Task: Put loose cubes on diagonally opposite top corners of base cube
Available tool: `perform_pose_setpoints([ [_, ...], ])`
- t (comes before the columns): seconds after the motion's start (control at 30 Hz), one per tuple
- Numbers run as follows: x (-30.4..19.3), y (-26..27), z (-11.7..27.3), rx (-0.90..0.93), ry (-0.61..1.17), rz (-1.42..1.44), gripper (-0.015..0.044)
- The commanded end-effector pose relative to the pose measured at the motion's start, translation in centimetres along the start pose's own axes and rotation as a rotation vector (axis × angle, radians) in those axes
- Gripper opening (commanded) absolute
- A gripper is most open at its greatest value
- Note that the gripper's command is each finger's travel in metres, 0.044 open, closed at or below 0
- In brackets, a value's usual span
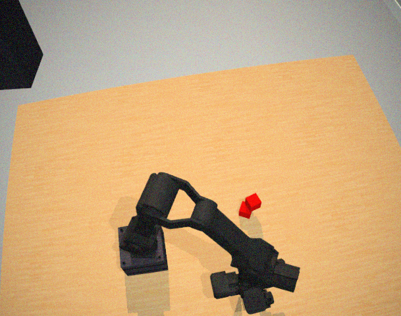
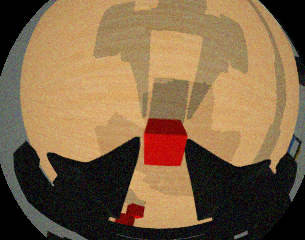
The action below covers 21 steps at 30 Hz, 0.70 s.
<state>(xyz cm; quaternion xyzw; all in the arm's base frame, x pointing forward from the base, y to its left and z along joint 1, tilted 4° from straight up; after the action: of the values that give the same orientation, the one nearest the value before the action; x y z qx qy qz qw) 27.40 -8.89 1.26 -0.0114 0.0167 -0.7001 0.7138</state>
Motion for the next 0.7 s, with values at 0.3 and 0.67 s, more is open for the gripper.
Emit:
perform_pose_setpoints([
  [0.3,0.1,0.2,1.5,-0.004,-0.003,-0.006,0.0105],
  [0.67,0.2,0.6,4.9,-0.003,-0.003,-0.006,0.0105],
])
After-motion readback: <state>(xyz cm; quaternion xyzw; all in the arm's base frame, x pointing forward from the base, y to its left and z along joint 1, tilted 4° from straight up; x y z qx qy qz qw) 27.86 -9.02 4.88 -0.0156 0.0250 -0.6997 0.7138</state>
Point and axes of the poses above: the point midway between the two fingers, 35 mm back from their tips, its own z axis back along the fingers, its own y axis across the jaws, x = y × z, the point moved 6 cm from there along z, back along the fingers, and after that the axes turned 11 degrees about -z, right-handed, at the moved point
